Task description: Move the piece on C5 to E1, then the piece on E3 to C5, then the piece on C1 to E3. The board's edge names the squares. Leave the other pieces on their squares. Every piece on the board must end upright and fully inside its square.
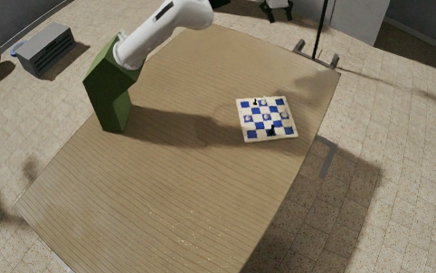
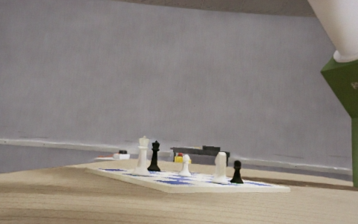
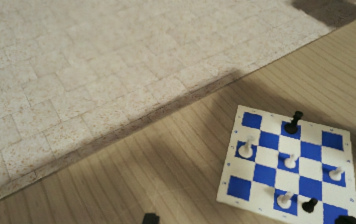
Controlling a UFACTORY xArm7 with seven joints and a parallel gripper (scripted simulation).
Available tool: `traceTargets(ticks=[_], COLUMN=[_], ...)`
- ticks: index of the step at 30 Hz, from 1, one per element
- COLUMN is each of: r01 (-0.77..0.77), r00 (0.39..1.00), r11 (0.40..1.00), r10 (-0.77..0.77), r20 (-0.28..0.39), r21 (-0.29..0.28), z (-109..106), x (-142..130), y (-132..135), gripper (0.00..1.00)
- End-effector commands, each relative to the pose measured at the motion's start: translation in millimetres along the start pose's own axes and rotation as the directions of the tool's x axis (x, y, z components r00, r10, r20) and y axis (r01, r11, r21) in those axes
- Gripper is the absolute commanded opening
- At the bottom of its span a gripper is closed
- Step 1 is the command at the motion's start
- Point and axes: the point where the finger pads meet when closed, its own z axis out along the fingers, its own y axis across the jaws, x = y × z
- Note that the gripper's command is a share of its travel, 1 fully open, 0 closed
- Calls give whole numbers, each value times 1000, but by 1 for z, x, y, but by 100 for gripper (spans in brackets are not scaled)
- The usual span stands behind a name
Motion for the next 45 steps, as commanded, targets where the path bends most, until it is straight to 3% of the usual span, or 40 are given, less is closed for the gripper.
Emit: traceTargets(ticks=[1, 2, 3, 6, 9, 10, 11, 13, 15, 17, 18, 19, 20, 23, 24, 26, 27, 30, 32, 33, 34, 35, 36, 37, 38, 39, 40, 41, 42, 43, 45], r01=[83, 83, 127, 176, 282, 282, 340, 340, 460, 460, 520, 520, 578, 634, 685, 685, 730, 730, 801, 801, 825, 825, 842, 842, 852, 852, 856, 856, 856, 856, 843], r00=[995, 995, 990, 982, 954, 954, 934, 934, 876, 876, 838, 838, 793, 743, 688, 688, 629, 629, 501, 501, 437, 437, 373, 373, 312, 312, 254, 254, 201, 201, 109], r11=[995, 995, 989, 980, 951, 951, 930, 930, 871, 871, 834, 834, 790, 741, 686, 686, 628, 628, 502, 502, 438, 438, 374, 374, 312, 312, 252, 252, 196, 196, 97], r10=[-86, -86, -132, -181, -292, -292, -352, -352, -477, -477, -540, -540, -603, -663, -720, -720, -772, -772, -860, -860, -895, -895, -924, -924, -948, -948, -965, -965, -979, -979, -994], r20=[42, 42, 49, 55, 63, 63, 66, 66, 75, 75, 80, 80, 85, 89, 93, 93, 96, 96, 94, 94, 89, 89, 81, 81, 71, 71, 58, 58, 43, 43, 9], r21=[61, 61, 79, 97, 128, 128, 142, 142, 170, 170, 185, 185, 203, 222, 245, 245, 270, 270, 327, 327, 357, 357, 389, 389, 420, 420, 450, 450, 479, 479, 530], z=[5, 5, 14, 24, 52, 52, 69, 69, 106, 106, 126, 126, 146, 165, 183, 183, 199, 199, 227, 227, 238, 238, 247, 247, 254, 254, 259, 259, 262, 262, 264], x=[56, 56, 81, 104, 146, 146, 164, 164, 190, 190, 198, 198, 202, 203, 201, 201, 196, 196, 180, 180, 169, 169, 158, 158, 146, 146, 133, 133, 121, 121, 99], y=[-24, -24, -29, -32, -31, -31, -27, -27, -13, -13, -3, -3, 9, 22, 36, 36, 51, 51, 83, 83, 99, 99, 115, 115, 131, 131, 146, 146, 160, 160, 185], gripper=[100, 100, 100, 100, 100, 100, 100, 100, 100, 100, 100, 100, 100, 100, 100, 100, 100, 100, 100, 100, 100, 100, 100, 100, 100, 100, 100, 100, 100, 100, 100])
